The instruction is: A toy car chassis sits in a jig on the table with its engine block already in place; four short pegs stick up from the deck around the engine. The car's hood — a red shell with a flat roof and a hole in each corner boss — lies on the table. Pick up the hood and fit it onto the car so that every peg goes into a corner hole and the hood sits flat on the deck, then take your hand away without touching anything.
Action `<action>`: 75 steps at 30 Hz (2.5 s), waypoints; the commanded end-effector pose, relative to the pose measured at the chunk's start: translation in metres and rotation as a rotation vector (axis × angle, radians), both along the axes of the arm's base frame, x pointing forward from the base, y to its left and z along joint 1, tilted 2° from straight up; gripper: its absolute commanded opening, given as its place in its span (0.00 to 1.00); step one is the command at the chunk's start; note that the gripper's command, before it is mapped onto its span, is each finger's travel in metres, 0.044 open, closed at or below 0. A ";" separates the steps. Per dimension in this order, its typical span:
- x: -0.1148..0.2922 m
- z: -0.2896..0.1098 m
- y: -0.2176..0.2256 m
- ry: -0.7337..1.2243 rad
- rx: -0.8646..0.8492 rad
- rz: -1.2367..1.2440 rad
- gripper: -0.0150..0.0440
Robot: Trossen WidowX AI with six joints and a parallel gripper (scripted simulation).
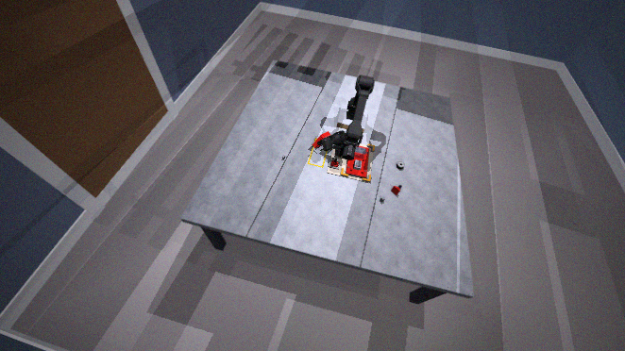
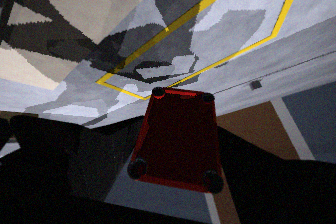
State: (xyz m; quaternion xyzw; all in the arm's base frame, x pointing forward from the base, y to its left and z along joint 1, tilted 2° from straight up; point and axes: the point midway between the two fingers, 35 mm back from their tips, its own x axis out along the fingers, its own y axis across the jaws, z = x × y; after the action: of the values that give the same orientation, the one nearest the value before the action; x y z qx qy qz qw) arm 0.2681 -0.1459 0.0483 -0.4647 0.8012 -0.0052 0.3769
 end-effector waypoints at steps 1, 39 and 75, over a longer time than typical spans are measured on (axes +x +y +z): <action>0.001 -0.008 0.003 0.095 0.037 0.073 0.25; 0.008 -0.032 0.014 0.325 0.101 0.271 1.00; 0.019 0.030 0.053 0.344 0.350 0.301 0.91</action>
State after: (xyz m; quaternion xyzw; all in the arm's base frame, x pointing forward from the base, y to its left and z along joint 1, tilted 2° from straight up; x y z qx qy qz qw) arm 0.2978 -0.0798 0.0824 -0.5445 0.7618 0.2324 0.2629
